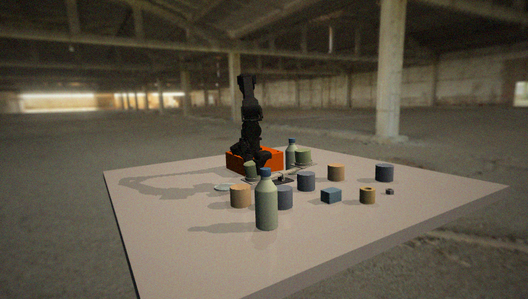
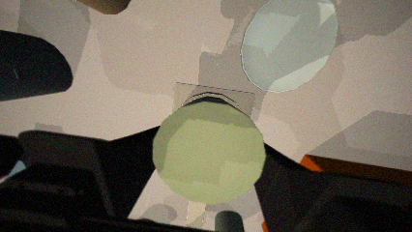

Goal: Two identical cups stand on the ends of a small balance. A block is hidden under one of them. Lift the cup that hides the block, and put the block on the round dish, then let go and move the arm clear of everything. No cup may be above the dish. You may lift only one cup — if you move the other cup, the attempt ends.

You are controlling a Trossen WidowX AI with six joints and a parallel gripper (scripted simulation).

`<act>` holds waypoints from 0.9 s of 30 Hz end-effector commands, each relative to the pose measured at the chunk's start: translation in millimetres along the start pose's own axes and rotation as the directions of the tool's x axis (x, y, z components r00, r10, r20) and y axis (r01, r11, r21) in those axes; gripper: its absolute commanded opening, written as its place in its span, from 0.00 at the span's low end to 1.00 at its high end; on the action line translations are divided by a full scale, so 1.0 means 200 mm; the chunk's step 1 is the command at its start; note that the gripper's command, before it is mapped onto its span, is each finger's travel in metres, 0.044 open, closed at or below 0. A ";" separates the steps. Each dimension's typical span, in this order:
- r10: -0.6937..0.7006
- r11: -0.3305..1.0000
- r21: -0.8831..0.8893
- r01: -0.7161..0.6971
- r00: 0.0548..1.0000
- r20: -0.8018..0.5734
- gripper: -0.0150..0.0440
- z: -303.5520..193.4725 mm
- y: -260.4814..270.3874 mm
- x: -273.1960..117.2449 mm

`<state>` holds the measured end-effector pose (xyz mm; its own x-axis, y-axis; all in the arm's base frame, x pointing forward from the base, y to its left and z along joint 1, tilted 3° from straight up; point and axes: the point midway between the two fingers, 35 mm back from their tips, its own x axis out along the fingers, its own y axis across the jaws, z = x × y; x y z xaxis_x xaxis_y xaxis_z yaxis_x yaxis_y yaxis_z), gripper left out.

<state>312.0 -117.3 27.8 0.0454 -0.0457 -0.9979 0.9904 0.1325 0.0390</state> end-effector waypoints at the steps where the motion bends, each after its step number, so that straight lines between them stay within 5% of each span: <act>1: 0.009 1.000 0.001 -0.009 1.000 0.008 0.25 0.01 0.01 -0.04; 27: 0.010 1.000 0.001 -0.010 1.000 0.008 0.25 0.02 0.03 -0.20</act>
<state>311.4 -112.5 58.0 0.0311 -0.0309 -0.9990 0.9896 0.1411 0.0265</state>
